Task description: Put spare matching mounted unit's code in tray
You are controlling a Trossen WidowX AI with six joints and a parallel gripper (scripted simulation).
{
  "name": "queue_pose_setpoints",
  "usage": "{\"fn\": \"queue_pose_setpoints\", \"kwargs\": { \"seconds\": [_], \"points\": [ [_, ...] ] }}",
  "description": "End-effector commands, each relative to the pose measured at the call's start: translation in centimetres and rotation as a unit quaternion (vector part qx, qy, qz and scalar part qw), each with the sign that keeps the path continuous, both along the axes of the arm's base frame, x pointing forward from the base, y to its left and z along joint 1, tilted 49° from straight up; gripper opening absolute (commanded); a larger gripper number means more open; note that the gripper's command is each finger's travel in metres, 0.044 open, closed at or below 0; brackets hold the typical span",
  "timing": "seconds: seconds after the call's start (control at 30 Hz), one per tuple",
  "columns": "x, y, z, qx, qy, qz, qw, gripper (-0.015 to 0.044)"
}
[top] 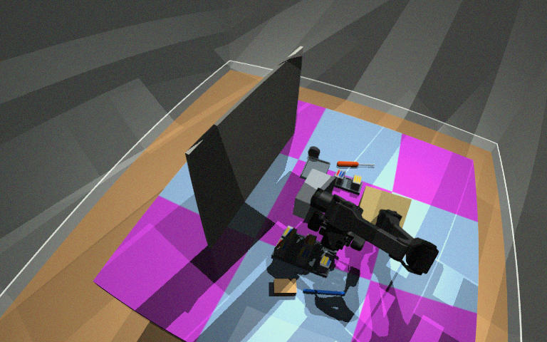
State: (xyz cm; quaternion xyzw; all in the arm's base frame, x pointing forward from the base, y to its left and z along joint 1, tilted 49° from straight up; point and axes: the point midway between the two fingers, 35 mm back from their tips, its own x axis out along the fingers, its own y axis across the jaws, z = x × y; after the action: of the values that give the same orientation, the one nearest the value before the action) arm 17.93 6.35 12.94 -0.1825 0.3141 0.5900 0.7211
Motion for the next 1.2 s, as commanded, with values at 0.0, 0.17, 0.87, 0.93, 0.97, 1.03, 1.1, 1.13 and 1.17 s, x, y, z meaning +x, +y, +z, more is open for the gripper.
{"fn": "queue_pose_setpoints", "kwargs": {
  "seconds": [0.0,0.17,0.87,0.93,0.97,1.03,1.1,1.13,1.17],
  "points": [
    [-0.1,-1.1,1.0,0.0,-0.001,0.001,1.0,0.0],
    [-0.4,-2.2,2.3,0.006,-0.002,0.001,1.0,0.0],
    [1.1,-5.4,3.4,-0.008,-0.005,-0.007,1.0,0.0],
    [1.7,-6.0,3.2,-0.009,-0.003,-0.008,1.0,0.0],
    [2.0,-6.3,3.1,-0.009,-0.001,-0.008,1.0,0.0],
    [2.6,-6.9,2.9,-0.011,0.001,-0.009,1.0,0.0],
    [3.2,-7.5,2.7,-0.012,0.003,-0.01,1.0,0.0],
    [3.4,-7.8,2.6,-0.012,0.004,-0.011,1.0,0.0],
    [3.7,-8.1,2.5,-0.013,0.005,-0.011,1.0,0.0]
  ]
}}
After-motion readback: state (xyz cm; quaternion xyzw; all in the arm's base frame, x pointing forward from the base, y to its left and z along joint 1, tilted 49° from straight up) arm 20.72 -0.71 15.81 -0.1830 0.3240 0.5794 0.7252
